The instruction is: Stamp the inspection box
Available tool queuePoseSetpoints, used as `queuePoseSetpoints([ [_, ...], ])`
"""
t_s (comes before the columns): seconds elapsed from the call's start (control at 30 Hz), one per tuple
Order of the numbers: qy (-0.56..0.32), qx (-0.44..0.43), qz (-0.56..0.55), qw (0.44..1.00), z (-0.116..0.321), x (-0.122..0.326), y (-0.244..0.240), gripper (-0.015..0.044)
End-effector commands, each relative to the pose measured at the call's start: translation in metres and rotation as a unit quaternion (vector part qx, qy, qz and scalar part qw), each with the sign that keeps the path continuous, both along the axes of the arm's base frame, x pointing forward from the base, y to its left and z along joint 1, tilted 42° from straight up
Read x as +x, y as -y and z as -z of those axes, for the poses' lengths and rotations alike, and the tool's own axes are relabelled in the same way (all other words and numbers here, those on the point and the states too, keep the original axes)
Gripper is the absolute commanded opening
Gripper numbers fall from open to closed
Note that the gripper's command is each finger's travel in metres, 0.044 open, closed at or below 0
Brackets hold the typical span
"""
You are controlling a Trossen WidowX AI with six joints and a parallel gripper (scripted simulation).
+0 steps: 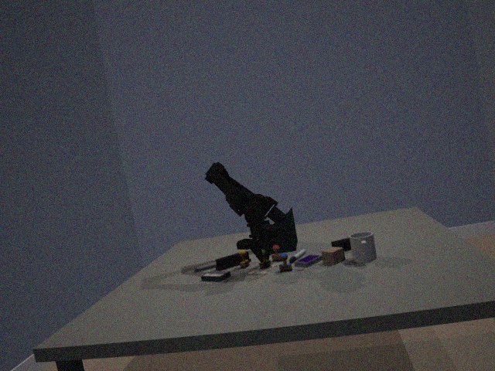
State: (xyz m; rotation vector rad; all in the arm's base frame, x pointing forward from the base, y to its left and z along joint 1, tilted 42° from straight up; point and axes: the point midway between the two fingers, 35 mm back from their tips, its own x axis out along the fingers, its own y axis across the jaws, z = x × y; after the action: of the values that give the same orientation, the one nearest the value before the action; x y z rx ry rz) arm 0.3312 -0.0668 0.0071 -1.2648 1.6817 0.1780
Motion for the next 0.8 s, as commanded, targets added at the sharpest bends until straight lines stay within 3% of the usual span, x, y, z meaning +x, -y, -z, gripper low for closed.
queuePoseSetpoints([
  [0.0,-0.003,-0.002,0.0,1.0,0.0015,-0.0005,0.0015,0.0],
  [0.77,-0.003,-0.002,0.0,1.0,0.0048,-0.0004,0.0046,0.0],
])
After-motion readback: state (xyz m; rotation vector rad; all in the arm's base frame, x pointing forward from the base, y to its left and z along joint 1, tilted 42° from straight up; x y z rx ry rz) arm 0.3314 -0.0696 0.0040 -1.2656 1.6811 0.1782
